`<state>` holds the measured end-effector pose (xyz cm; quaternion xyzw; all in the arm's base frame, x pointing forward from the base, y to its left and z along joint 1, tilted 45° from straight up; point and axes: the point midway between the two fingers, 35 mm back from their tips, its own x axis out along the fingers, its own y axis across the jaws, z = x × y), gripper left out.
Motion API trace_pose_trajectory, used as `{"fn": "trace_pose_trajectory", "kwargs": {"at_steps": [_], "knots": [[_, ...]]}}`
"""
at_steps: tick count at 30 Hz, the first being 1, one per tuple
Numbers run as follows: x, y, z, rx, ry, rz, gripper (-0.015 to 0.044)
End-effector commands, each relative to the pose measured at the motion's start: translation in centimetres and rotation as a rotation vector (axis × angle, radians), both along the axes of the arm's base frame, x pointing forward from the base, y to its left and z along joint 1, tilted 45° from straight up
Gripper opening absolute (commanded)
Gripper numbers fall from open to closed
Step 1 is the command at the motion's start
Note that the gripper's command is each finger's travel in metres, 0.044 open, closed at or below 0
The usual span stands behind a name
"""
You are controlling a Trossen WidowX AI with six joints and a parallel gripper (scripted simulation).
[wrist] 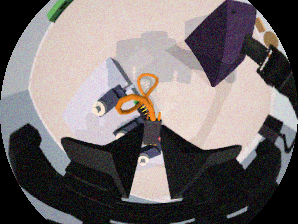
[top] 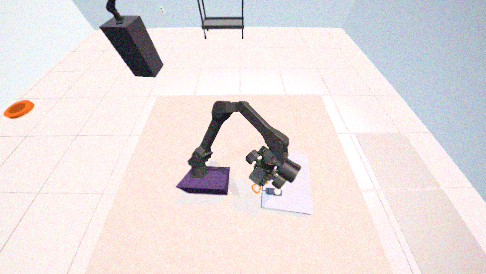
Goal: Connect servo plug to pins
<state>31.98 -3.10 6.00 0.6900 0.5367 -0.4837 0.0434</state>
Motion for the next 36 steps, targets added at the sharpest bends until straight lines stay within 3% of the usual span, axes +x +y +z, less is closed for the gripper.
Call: {"fn": "trace_pose_trajectory", "kwargs": {"at_steps": [1,25,36], "knots": [[-0.9,0.7,0.7,-0.003,0.091,-0.1,0.0],[-6.6,4.2,2.6,-0.033,0.639,-0.652,0.0],[-6.9,6.9,0.1,-0.033,0.653,-0.667,0.0]]}}
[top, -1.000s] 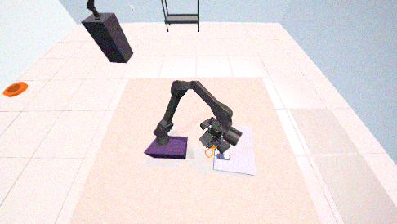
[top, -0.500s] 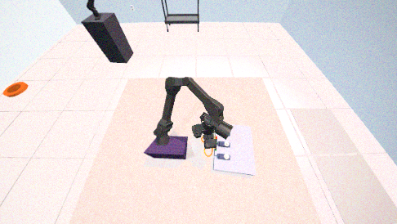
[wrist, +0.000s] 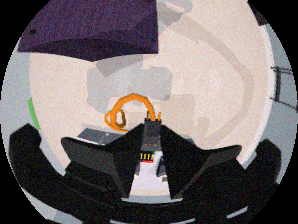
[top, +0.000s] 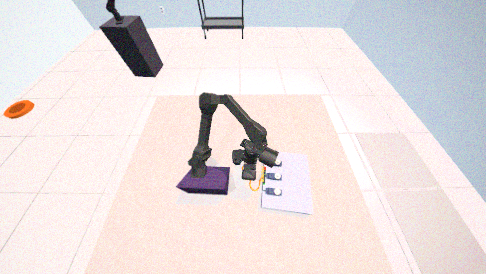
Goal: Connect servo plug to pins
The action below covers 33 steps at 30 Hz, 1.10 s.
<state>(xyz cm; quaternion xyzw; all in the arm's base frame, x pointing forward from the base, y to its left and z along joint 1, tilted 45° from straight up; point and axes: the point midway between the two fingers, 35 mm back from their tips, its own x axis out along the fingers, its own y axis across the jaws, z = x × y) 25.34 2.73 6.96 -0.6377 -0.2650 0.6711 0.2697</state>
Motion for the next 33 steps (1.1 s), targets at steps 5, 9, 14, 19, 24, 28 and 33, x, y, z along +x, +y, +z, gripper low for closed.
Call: {"fn": "trace_pose_trajectory", "kwargs": {"at_steps": [5,9,14,19,24,28,33], "knots": [[-0.2,1.3,-1.1,0.006,0.007,-0.008,0.0],[0.7,1.3,-1.1,0.006,0.007,-0.008,0.0],[2.6,1.1,-1.3,0.005,0.006,-0.008,0.0],[3.2,1.1,-1.3,0.005,0.006,-0.008,0.0],[3.2,1.2,-1.2,0.006,0.006,-0.008,0.0],[3.6,1.2,-1.2,0.006,0.005,-0.008,0.0],[3.8,1.3,-1.1,0.006,0.005,-0.008,0.0]]}}
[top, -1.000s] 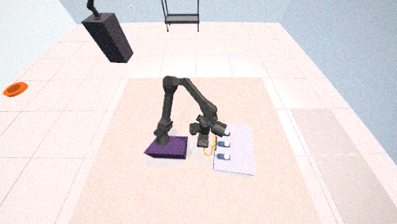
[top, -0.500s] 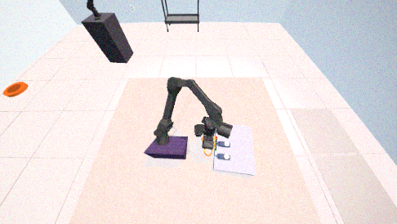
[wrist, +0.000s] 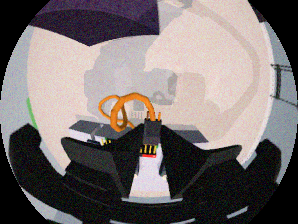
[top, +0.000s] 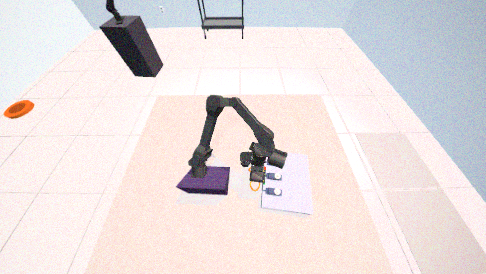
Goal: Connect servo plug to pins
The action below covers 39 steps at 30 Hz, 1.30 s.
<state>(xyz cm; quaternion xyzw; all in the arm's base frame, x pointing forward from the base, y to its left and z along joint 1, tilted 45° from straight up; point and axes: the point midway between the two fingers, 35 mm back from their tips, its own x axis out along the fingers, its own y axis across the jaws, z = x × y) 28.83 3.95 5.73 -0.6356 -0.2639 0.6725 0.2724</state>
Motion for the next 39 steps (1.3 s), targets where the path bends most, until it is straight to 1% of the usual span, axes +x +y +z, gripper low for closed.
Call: {"fn": "trace_pose_trajectory", "kwargs": {"at_steps": [1,32,39], "knots": [[0.3,0.0,0.2,0.003,-0.001,-0.005,0.0],[2.2,-0.1,-0.1,0.003,-0.002,-0.005,0.0],[1.8,0.1,-0.1,0.003,-0.002,-0.005,0.0184]]}}
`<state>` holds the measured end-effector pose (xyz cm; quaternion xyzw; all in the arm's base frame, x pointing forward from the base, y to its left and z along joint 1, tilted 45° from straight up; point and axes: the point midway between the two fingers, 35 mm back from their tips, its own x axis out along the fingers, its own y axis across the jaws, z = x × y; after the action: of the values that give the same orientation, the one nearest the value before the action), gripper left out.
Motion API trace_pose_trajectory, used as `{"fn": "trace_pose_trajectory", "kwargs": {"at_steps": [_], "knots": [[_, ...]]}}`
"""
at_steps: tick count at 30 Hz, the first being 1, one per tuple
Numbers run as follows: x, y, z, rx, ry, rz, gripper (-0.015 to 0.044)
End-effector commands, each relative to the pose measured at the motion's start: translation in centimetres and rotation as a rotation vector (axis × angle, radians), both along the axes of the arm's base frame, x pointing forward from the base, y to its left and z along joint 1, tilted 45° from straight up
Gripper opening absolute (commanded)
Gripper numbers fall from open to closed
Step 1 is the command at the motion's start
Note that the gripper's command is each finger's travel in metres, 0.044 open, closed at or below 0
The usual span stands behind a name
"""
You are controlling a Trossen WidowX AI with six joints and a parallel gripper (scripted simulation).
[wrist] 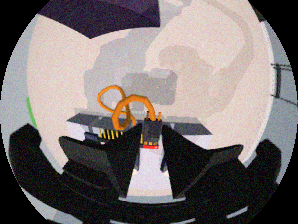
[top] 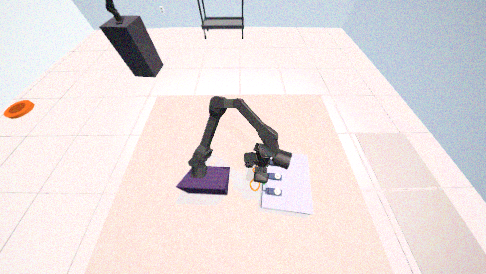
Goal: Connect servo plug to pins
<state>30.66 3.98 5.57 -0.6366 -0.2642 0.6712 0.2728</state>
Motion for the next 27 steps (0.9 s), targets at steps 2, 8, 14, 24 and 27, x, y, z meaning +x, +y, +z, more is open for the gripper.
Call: {"fn": "trace_pose_trajectory", "kwargs": {"at_steps": [2,8,14,24,27], "knots": [[0.0,-0.1,0.2,0.002,0.001,-0.003,0.0236],[0.2,-3.6,3.6,0.0,0.002,-0.003,0.0394],[0.2,-4.1,4.3,0.0,0.002,-0.003,0.044],[0.2,-4.1,4.3,0.0,0.002,-0.003,0.044],[0.2,-4.1,4.3,0.0,0.002,-0.003,0.044]]}}
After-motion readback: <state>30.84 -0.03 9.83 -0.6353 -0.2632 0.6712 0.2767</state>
